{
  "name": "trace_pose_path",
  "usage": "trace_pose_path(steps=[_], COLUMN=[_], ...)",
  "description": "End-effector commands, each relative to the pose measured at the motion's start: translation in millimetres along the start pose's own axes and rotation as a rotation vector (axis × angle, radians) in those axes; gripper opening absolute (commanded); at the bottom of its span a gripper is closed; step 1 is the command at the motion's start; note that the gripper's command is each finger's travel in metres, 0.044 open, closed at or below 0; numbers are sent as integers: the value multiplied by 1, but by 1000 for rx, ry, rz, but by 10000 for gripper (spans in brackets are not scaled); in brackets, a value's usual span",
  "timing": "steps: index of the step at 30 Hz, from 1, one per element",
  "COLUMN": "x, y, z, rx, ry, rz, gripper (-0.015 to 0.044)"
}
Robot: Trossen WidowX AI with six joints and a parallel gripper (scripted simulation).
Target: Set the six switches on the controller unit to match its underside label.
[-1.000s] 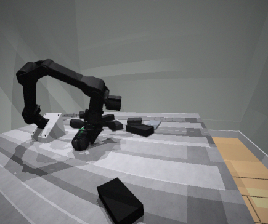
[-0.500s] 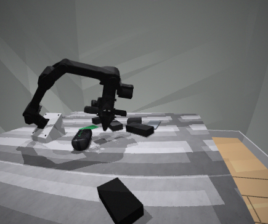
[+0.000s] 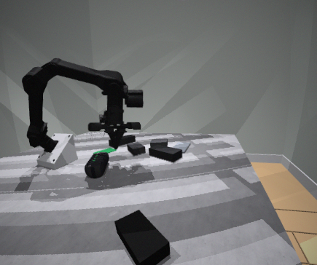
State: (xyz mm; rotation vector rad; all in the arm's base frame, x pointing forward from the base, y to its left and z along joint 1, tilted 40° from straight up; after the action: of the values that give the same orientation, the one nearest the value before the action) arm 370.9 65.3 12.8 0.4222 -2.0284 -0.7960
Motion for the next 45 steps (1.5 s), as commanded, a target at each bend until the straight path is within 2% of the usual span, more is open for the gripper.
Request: trace_pose_path(steps=[1, 11, 21, 29, 45], x=[17, 60, 99, 100, 101], y=[1, -6, -29, -30, -30], z=[14, 56, 109, 110, 111], rx=[-3, 2, -4, -3, -277], ry=[-67, -229, -377, -383, -1710], rz=[-56, -220, -388, -384, -343], gripper=[0, 0, 0, 0, 0])
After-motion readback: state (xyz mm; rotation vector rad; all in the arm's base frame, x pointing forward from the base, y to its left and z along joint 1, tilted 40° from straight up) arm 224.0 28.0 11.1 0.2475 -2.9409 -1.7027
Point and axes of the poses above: the point midway between the two fingers, 35 mm back from their tips, its own y axis back along the fingers, its own x axis across the jaws, z = x × y, the point moved 1 cm from there along y, back along the fingers, and after that the axes turned 4 degrees about y, right-handed, at the moved point
